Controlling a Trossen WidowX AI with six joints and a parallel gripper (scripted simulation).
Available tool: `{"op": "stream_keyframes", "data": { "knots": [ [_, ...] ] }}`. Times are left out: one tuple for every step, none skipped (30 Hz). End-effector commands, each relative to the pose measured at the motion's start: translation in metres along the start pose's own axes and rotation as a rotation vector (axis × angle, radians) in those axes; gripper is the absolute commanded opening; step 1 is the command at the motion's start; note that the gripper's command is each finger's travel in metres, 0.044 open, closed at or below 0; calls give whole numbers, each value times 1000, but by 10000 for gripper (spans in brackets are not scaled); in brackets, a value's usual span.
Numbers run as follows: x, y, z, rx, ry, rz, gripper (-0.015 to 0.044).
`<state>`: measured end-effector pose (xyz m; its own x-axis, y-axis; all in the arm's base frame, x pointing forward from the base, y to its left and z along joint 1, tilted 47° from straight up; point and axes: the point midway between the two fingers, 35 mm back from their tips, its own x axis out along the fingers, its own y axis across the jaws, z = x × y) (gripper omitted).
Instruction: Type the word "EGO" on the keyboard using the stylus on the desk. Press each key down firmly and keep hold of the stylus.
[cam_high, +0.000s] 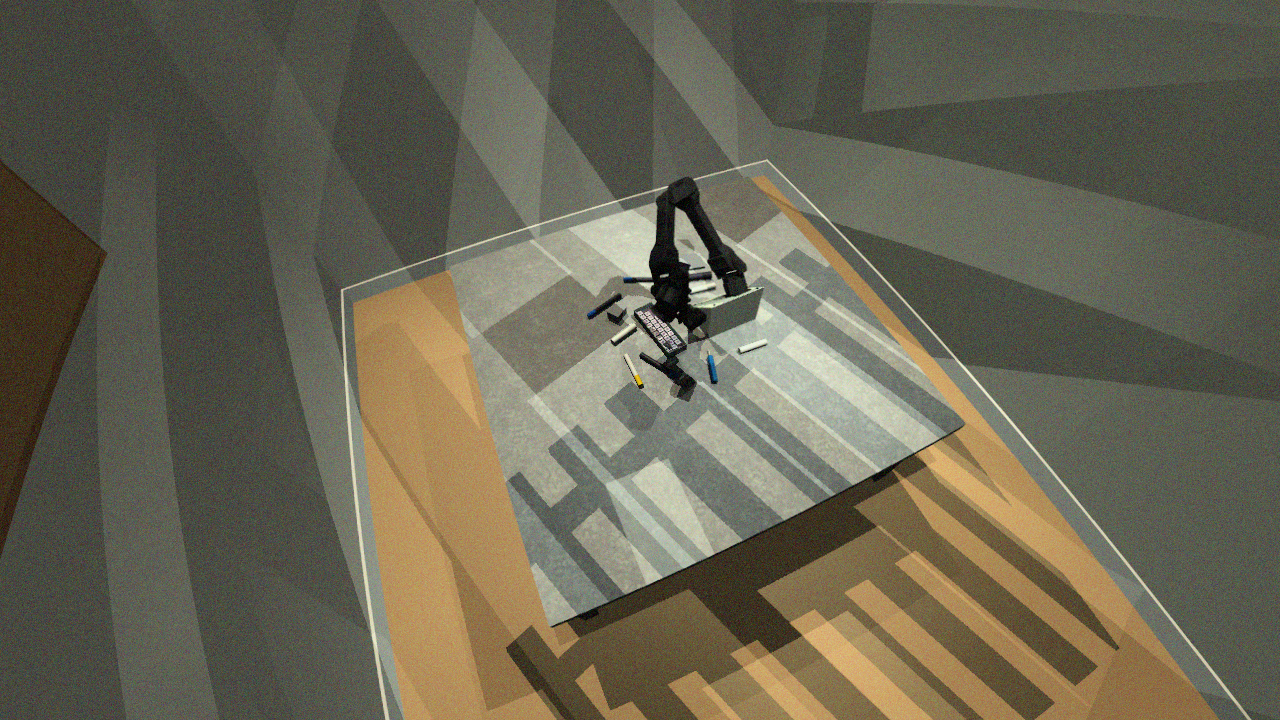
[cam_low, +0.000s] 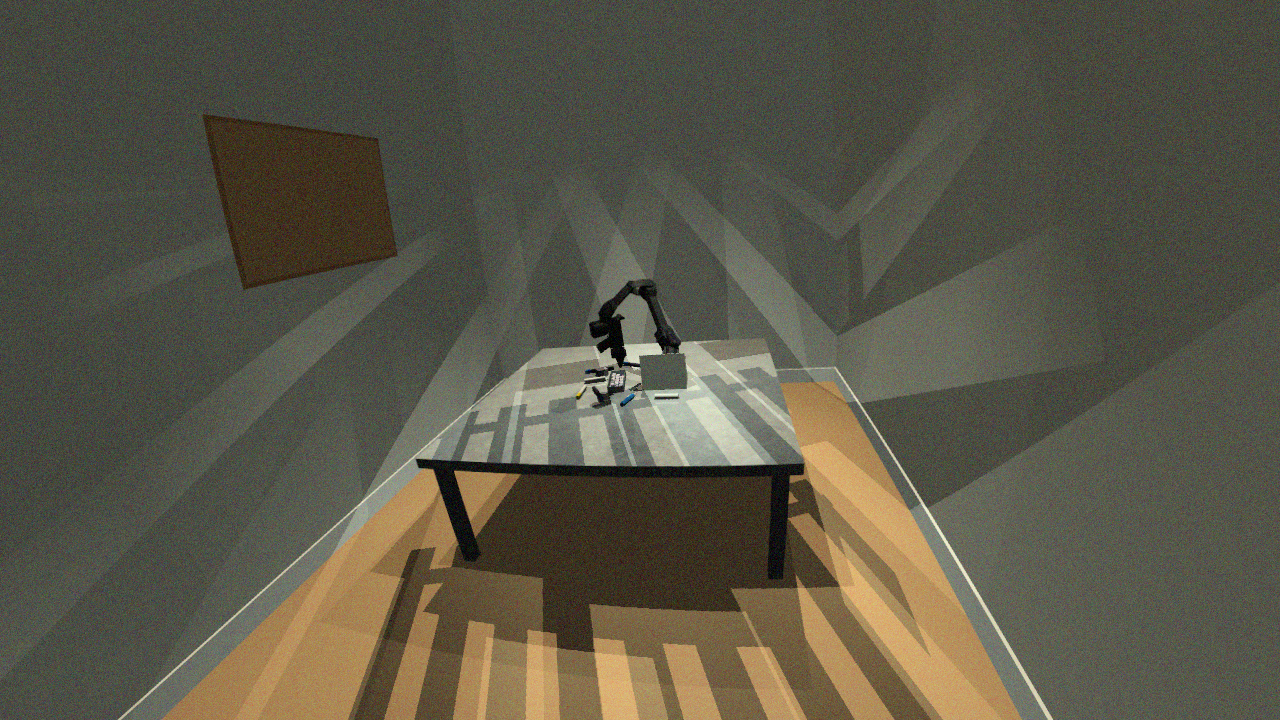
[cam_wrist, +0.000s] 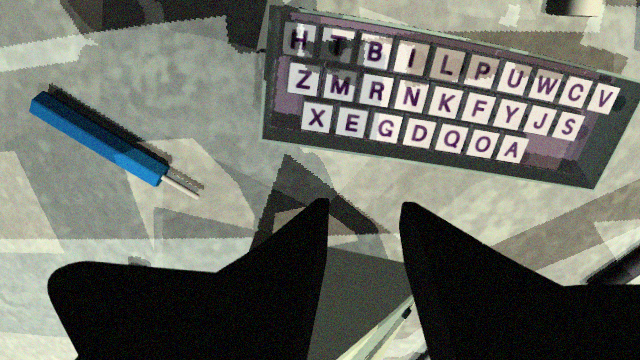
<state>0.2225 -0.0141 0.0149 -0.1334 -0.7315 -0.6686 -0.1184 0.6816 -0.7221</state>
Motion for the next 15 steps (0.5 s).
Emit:
{"op": "stream_keyframes", "data": {
  "knots": [
    [-4,28,10,-179,54,-26,150],
    [-4,36,12,-232,72,-36,150],
    [-4,45,13,-284,91,-47,150],
    [-4,53,14,-335,110,-58,150],
    [-3,62,15,-386,129,-70,150],
    [-2,71,15,-437,149,-82,150],
    [-1,80,15,-486,170,-94,150],
    [0,88,15,-535,191,-107,150],
    [2,97,14,-584,213,-120,150],
    [4,106,13,-632,235,-133,150],
    [6,114,11,-678,258,-147,150],
    [9,123,10,-725,282,-161,150],
    [12,131,7,-770,306,-176,150],
    [15,139,5,-815,331,-191,150],
    [19,147,2,-859,357,-206,150]
  ]
}}
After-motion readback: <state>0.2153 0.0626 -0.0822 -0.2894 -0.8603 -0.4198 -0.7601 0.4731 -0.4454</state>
